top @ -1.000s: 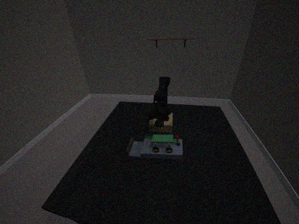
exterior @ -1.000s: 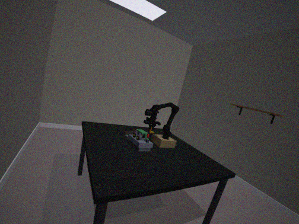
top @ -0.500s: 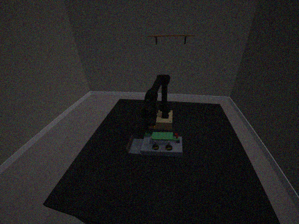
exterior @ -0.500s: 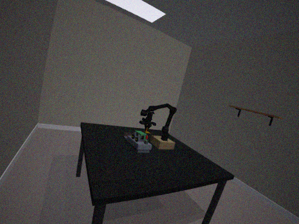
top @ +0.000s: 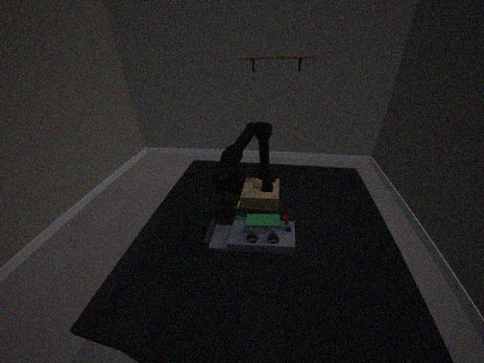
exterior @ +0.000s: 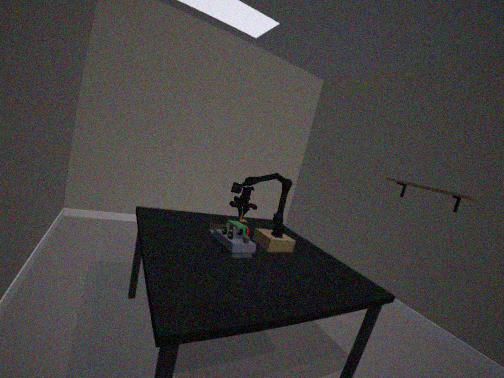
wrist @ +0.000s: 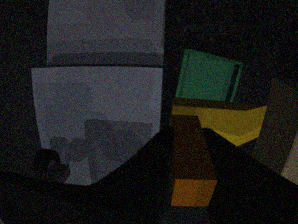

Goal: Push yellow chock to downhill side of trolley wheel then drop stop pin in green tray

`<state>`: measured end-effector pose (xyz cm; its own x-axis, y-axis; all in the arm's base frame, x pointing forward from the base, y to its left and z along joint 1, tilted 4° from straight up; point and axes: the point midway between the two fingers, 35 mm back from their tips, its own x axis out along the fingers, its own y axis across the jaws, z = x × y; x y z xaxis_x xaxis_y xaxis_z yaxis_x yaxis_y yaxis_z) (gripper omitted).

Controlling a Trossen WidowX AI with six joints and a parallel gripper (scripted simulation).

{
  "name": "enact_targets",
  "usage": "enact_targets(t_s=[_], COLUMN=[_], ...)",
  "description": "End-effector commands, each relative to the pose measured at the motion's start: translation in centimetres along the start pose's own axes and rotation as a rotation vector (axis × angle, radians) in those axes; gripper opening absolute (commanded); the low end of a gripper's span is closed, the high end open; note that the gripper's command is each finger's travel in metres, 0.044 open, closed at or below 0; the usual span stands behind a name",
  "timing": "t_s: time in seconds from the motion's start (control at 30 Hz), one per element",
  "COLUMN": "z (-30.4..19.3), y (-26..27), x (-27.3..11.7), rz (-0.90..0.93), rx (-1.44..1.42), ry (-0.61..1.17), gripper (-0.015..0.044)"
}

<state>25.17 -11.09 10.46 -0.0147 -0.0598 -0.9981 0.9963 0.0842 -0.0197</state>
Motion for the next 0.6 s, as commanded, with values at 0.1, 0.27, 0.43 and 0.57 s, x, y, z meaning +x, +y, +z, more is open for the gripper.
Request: enact_targets(t_s=[0.1, 0.27, 0.43, 0.57], z=[0.62, 0.70, 0.78, 0.83], y=[0.33, 0.35, 0.37, 0.38], x=[-0.13, -0.13, -0.13, -0.13], rz=[-0.003, -0.010, -0.017, -0.024], rx=[0.145, 0.323, 0.500, 0.646], ry=[0.004, 0.015, 0.026, 0.034], gripper=[0.0000, 0.0000, 0.0000, 0.0000])
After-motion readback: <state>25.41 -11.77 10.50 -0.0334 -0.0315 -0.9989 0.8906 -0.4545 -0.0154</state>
